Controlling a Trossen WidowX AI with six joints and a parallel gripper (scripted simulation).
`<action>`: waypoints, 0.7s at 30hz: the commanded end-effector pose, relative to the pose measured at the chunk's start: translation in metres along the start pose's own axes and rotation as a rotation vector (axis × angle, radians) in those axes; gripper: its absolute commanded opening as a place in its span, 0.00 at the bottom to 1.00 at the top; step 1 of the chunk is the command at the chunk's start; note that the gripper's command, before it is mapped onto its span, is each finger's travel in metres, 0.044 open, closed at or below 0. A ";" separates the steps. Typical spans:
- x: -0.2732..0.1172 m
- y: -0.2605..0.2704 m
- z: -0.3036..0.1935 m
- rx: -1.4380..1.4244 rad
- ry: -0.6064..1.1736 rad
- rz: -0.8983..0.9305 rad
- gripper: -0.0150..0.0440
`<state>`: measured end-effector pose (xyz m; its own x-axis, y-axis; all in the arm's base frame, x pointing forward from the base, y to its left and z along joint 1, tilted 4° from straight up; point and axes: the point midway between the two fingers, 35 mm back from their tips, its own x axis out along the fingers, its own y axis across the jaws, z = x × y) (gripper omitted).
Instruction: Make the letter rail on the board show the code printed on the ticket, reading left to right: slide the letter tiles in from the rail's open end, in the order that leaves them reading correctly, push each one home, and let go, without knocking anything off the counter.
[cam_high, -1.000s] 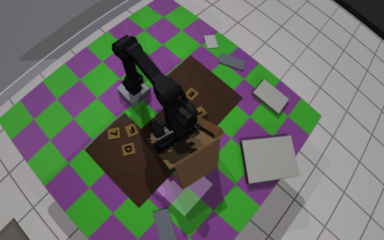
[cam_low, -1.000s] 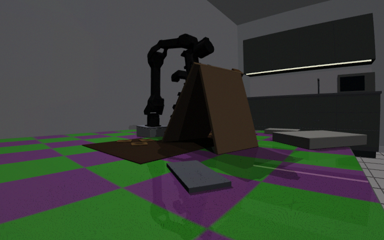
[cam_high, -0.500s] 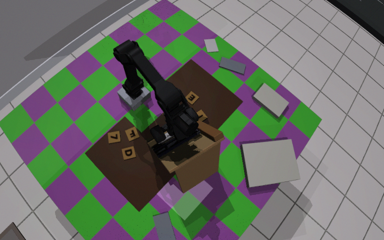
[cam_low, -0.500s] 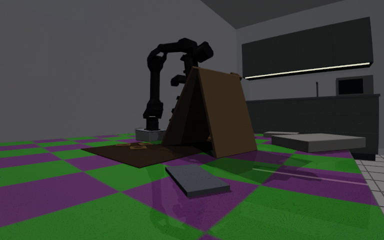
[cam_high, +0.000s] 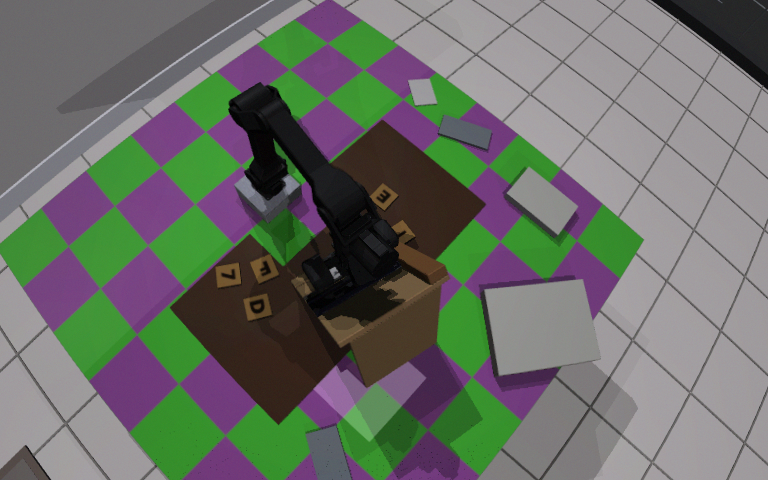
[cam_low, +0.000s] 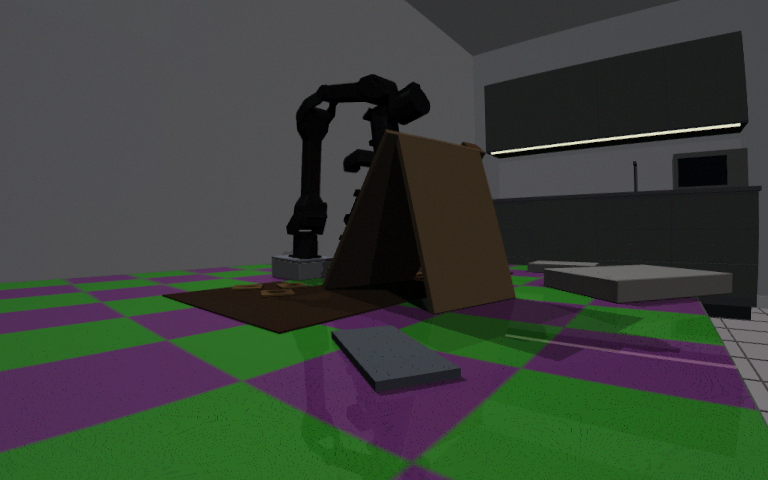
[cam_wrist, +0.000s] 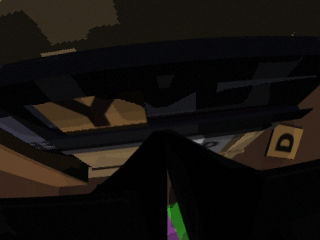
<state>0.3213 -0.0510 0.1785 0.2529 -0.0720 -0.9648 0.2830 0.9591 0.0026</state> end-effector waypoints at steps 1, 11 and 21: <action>-0.001 0.001 0.005 -0.003 -0.009 0.005 0.25; 0.001 0.001 0.010 -0.003 -0.009 0.005 0.25; 0.003 0.000 0.014 -0.003 -0.010 0.005 0.25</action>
<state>0.3312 -0.0542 0.1762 0.2512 -0.0719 -0.9653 0.2830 0.9591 0.0023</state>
